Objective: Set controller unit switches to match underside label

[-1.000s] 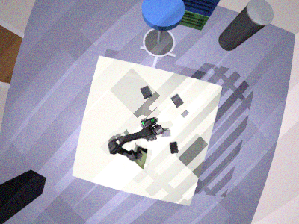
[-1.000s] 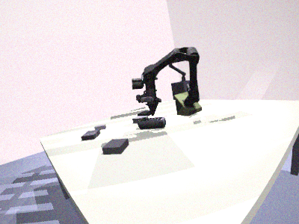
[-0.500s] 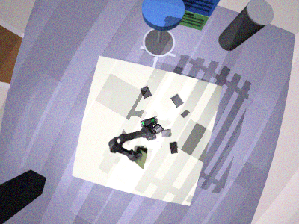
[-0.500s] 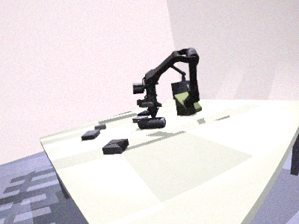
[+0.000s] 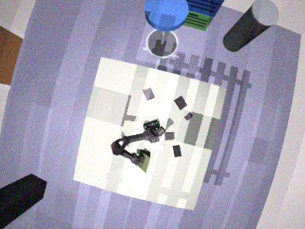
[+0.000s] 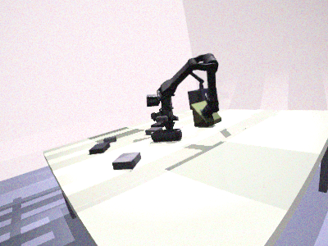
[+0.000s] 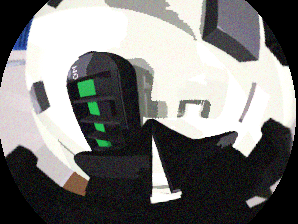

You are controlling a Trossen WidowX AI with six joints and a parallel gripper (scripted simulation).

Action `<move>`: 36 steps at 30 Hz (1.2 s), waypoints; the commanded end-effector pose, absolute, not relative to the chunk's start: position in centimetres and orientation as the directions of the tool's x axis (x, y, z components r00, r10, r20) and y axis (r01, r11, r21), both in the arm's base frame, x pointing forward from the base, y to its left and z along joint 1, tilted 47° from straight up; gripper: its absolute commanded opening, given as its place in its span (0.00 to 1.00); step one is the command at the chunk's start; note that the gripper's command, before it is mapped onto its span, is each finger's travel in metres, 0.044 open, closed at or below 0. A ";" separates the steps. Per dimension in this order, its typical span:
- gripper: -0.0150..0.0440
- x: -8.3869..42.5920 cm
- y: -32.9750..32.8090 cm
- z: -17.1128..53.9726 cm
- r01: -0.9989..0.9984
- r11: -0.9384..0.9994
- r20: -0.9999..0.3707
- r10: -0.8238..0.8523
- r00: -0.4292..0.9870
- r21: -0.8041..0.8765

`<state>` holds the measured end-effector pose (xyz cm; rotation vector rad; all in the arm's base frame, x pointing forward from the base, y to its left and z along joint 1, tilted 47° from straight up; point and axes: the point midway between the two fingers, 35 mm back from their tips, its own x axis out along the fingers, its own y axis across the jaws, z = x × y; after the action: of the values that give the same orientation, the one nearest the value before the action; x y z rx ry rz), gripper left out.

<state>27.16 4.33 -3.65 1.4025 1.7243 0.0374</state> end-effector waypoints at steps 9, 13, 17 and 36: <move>0.25 27.4 4.6 -3.5 0.776 0.355 -0.596 0.802 0.033 0.521; 0.25 27.5 4.7 -3.5 0.776 0.355 -0.596 0.802 0.033 0.521; 0.25 27.7 4.8 -3.4 0.776 0.355 -0.597 0.802 0.033 0.521; 0.25 29.6 6.0 -2.5 0.776 0.355 -0.597 0.802 0.034 0.521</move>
<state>28.68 5.61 -2.94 1.4107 1.7363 0.0175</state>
